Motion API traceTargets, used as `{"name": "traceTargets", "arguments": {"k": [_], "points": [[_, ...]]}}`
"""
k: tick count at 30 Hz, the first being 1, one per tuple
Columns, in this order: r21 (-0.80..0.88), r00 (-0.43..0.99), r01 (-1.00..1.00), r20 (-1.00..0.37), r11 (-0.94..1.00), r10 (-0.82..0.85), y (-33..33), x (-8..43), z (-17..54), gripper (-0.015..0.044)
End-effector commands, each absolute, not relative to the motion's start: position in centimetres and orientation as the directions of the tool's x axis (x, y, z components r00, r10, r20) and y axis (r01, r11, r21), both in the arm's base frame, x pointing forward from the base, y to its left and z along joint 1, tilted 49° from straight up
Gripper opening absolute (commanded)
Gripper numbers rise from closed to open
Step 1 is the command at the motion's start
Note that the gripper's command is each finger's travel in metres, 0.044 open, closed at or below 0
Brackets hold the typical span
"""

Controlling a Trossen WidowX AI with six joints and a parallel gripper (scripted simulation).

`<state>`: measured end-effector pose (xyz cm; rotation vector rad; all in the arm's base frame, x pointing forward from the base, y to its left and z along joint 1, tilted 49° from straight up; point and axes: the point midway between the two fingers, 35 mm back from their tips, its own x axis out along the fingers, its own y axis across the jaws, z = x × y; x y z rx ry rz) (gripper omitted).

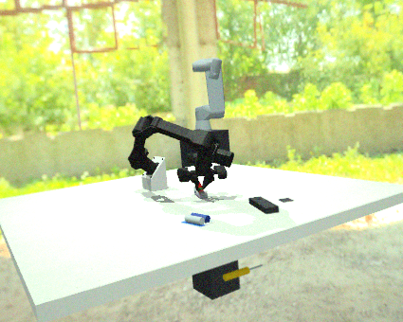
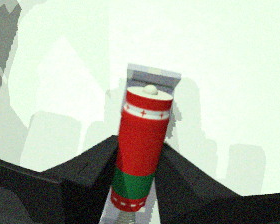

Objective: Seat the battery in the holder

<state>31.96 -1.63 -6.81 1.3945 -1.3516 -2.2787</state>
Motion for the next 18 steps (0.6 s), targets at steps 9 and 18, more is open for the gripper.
{"name": "traceTargets", "arguments": {"k": [9,18], "points": [[0.753,-0.551,-0.307,-0.639,-0.583,-0.536,-1.85,32.90,-6.73,0.0067],[0.752,-0.524,-0.306,-0.645,-0.583,-0.557,-1.86,32.85,-6.94,0.0067]]}}
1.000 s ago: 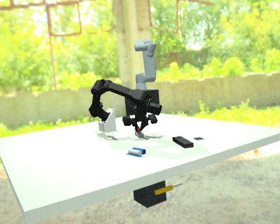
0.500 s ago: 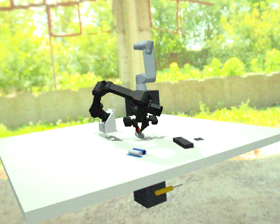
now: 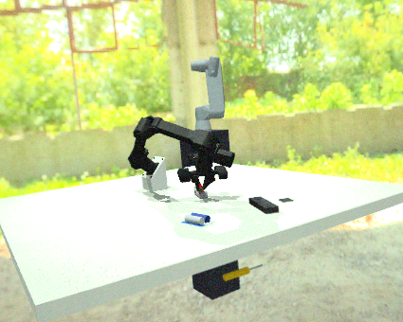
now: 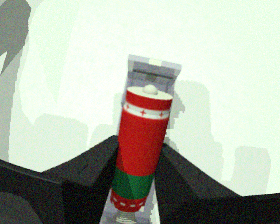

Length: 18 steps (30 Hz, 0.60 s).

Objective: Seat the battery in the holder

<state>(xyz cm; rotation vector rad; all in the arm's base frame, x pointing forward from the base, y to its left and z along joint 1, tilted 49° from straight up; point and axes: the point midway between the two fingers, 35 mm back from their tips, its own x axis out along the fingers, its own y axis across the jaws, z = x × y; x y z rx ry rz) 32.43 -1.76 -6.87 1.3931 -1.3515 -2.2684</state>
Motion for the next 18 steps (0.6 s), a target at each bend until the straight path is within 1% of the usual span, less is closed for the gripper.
{"name": "traceTargets", "arguments": {"k": [1,18], "points": [[0.752,-0.519,-0.306,-0.646,-0.583,-0.560,-1.86,32.84,-6.97,0.0067],[0.752,-0.444,-0.306,-0.655,-0.583,-0.611,-1.89,32.65,-7.44,0.0067]]}}
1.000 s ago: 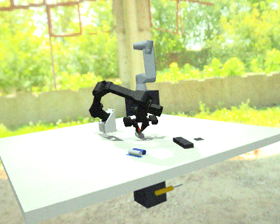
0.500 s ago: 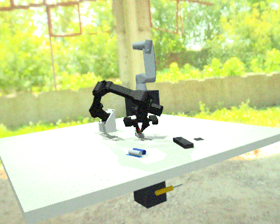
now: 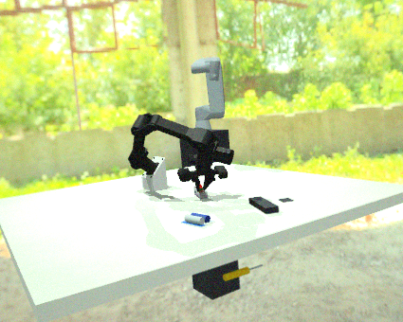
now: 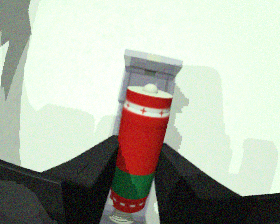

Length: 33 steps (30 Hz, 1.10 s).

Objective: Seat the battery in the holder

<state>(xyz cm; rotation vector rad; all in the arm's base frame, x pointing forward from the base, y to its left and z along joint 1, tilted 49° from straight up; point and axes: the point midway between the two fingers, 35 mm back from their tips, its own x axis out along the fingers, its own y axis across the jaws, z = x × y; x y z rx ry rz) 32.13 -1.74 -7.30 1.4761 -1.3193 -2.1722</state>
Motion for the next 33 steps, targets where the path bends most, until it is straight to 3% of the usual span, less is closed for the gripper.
{"name": "traceTargets", "arguments": {"k": [1,33], "points": [[0.752,-0.440,-0.306,-0.655,-0.583,-0.614,-1.89,32.64,-7.47,0.0067],[0.753,-0.296,-0.314,-0.656,-0.578,-0.694,-1.95,32.05,-7.84,0.0067]]}}
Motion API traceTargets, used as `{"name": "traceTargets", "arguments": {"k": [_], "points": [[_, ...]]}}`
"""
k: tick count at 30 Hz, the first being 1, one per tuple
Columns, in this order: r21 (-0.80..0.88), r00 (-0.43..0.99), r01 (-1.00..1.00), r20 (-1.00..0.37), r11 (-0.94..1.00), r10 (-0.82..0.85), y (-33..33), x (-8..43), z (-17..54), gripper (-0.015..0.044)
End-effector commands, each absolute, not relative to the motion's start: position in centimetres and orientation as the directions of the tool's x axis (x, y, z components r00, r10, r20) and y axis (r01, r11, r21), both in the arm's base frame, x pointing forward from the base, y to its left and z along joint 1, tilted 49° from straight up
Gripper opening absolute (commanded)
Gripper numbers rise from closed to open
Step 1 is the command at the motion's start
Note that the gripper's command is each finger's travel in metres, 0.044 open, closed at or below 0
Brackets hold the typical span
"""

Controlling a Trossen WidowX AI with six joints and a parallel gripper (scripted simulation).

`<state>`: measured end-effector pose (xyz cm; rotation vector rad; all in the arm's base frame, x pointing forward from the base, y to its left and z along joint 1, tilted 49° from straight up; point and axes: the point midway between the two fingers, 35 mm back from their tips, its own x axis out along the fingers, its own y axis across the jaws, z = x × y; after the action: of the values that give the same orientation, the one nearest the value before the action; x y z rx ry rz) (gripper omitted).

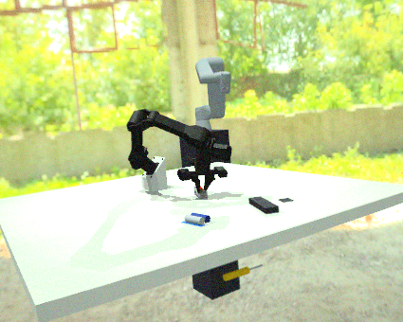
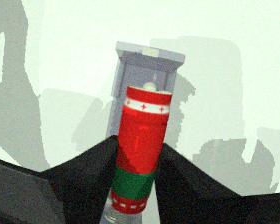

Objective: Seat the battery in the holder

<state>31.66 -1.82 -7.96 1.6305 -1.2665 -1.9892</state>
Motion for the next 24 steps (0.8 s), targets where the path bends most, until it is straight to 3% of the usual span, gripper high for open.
{"name": "traceTargets", "arguments": {"k": [1,24], "points": [[0.753,-0.292,-0.314,-0.656,-0.578,-0.696,-1.95,32.02,-7.84,0.0067],[0.750,-0.186,-0.329,-0.648,-0.575,-0.739,-2.13,31.57,-7.88,0.0067]]}}
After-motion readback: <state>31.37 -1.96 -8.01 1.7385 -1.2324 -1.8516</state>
